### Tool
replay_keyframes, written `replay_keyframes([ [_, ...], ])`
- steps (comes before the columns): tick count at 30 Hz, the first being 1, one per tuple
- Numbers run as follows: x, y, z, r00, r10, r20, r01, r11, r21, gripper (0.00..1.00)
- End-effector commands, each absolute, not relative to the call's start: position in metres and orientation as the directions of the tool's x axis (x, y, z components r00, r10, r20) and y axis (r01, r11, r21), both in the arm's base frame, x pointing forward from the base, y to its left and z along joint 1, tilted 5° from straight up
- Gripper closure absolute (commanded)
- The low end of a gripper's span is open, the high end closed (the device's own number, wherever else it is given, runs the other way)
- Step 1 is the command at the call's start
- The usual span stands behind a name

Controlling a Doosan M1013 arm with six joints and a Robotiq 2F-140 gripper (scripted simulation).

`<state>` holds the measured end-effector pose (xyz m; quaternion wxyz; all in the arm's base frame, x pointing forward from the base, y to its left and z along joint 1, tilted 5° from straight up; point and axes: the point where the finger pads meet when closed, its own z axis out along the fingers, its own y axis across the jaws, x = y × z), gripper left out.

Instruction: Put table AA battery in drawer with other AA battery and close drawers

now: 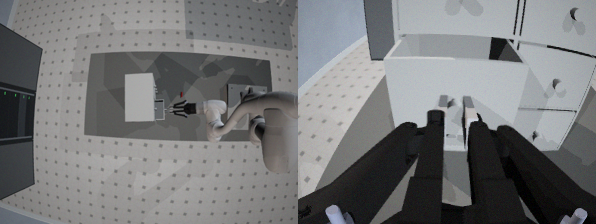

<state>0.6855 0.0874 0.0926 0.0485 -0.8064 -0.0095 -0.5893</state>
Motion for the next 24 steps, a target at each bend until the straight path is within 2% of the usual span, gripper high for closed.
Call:
replay_keyframes([
  [1, 0.6853, 0.0874, 0.0927, 0.305, -0.042, 0.951, 0.073, -0.995, -0.067, 0.92],
  [16, 0.6853, 0.0874, 0.0927, 0.305, -0.042, 0.951, 0.073, -0.995, -0.067, 0.92],
  [24, 0.6853, 0.0874, 0.0927, 0.305, -0.042, 0.951, 0.073, -0.995, -0.067, 0.82],
])
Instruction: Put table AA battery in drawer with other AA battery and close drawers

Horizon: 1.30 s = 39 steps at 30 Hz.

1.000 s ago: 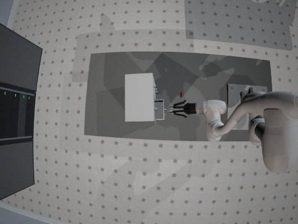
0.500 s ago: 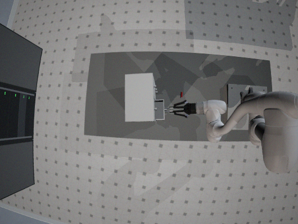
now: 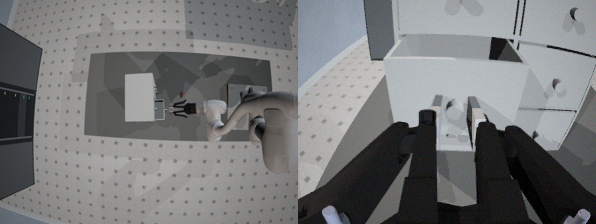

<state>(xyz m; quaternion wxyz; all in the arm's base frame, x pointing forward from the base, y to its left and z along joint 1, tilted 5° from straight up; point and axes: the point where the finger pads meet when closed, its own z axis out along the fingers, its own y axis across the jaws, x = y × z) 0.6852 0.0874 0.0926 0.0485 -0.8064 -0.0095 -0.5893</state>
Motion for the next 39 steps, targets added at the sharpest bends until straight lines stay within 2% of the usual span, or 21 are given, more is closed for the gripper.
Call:
replay_keyframes([
  [1, 0.685, 0.087, 0.093, 0.305, -0.042, 0.951, 0.073, -0.995, -0.067, 0.82],
  [11, 0.683, 0.087, 0.093, 0.305, -0.042, 0.951, 0.073, -0.995, -0.067, 0.8],
  [39, 0.609, 0.081, 0.1, 0.305, -0.042, 0.951, 0.073, -0.995, -0.067, 0.8],
])
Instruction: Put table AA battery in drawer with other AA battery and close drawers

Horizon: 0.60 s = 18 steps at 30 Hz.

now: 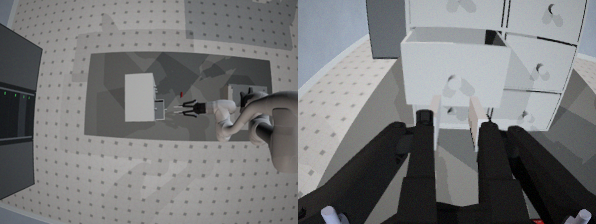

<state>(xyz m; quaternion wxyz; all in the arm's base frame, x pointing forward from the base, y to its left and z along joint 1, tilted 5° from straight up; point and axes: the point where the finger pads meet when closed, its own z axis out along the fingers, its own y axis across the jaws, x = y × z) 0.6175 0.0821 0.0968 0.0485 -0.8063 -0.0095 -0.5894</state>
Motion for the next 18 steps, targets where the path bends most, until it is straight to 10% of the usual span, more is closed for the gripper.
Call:
replay_keyframes([
  [1, 0.604, 0.081, 0.102, 0.305, -0.042, 0.951, 0.073, -0.995, -0.067, 0.8],
  [18, 0.584, 0.079, 0.109, 0.317, -0.041, 0.948, 0.073, -0.995, -0.067, 0.8],
])
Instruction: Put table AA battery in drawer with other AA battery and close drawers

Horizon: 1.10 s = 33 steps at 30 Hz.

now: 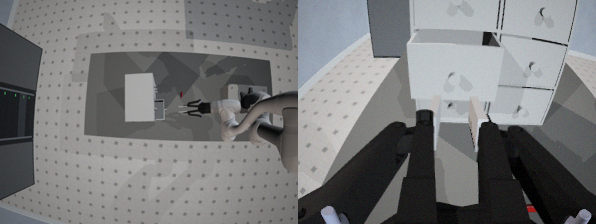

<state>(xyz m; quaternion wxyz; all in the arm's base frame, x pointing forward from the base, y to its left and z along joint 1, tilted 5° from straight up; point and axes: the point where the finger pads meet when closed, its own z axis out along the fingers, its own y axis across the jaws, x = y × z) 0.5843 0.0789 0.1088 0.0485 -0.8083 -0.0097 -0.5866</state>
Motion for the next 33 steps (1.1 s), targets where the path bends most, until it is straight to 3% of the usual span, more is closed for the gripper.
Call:
replay_keyframes([
  [1, 0.583, 0.079, 0.11, 0.322, -0.041, 0.946, 0.073, -0.995, -0.067, 0.8],
  [12, 0.573, 0.077, 0.119, 0.437, -0.029, 0.899, 0.073, -0.995, -0.067, 0.8],
  [21, 0.551, 0.075, 0.139, 0.648, -0.004, 0.762, 0.074, -0.995, -0.069, 0.8],
  [33, 0.543, 0.077, 0.145, 0.705, 0.003, 0.709, 0.08, -0.994, -0.075, 0.8],
])
